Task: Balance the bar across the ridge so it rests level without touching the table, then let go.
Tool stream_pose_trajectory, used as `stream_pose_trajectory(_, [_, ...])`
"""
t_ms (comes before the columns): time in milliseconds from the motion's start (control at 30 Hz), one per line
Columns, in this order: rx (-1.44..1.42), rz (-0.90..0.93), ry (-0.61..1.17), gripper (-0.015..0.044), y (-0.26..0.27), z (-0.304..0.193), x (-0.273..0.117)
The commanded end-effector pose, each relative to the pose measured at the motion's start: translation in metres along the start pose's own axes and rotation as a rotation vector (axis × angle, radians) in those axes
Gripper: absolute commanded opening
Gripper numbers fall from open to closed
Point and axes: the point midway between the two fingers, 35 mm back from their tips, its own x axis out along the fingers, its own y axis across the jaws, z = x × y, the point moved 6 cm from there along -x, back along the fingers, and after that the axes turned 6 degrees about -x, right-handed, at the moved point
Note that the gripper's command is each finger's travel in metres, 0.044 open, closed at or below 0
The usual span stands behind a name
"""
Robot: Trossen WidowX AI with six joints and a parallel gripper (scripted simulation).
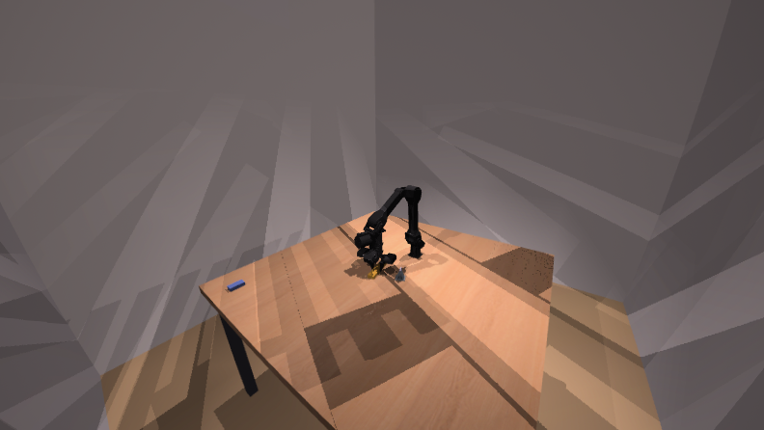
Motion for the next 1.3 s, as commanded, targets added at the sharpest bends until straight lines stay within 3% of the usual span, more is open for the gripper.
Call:
stream_pose_trajectory(0, [0.000, 0.001, 0.000, 0.0144, 0.000, 0.000, 0.000])
stream_pose_trajectory(200, [0.000, 0.001, 0.000, 0.0104, 0.000, 0.000, 0.000])
stream_pose_trajectory(333, [0.000, 0.000, 0.000, 0.0000, -0.001, 0.001, -0.006])
stream_pose_trajectory(1267, [-0.004, -0.003, 0.001, 0.0000, -0.002, 0.003, -0.077])
